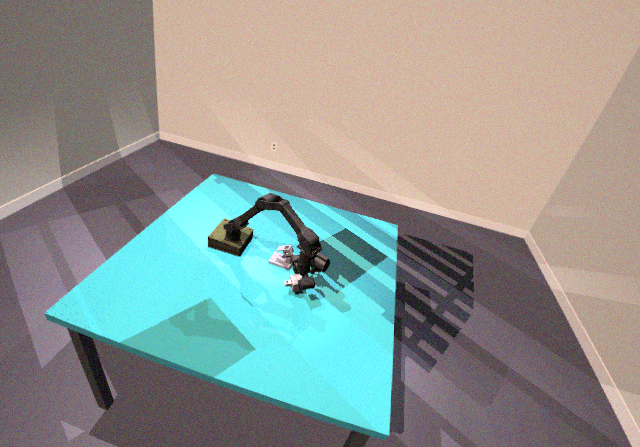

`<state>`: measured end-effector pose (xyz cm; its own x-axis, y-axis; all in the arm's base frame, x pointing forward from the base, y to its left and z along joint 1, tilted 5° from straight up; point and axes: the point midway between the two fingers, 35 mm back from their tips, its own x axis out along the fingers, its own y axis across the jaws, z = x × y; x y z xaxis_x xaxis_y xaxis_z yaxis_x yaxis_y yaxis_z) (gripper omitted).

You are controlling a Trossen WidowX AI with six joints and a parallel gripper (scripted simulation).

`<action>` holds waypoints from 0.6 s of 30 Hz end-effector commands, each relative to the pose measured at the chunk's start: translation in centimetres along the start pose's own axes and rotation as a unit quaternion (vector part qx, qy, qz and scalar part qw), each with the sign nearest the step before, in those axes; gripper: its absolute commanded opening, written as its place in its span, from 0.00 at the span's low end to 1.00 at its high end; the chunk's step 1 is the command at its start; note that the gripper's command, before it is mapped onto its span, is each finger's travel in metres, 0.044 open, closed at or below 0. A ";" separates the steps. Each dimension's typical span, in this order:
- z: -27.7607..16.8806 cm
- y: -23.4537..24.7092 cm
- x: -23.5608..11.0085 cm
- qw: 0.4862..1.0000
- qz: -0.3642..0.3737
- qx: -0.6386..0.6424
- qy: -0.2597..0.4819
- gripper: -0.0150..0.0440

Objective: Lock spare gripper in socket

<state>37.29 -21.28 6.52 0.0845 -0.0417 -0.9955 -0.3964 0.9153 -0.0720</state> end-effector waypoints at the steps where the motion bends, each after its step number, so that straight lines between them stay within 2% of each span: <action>1: 0.1 -0.1 -0.7 0.999 -0.007 -0.044 -0.005 0.25; 18: -0.1 0.2 -0.8 0.967 -0.009 -0.254 -0.003 0.25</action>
<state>36.95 -21.04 6.55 0.0838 -0.0412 -0.9956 -0.7538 0.6508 -0.0904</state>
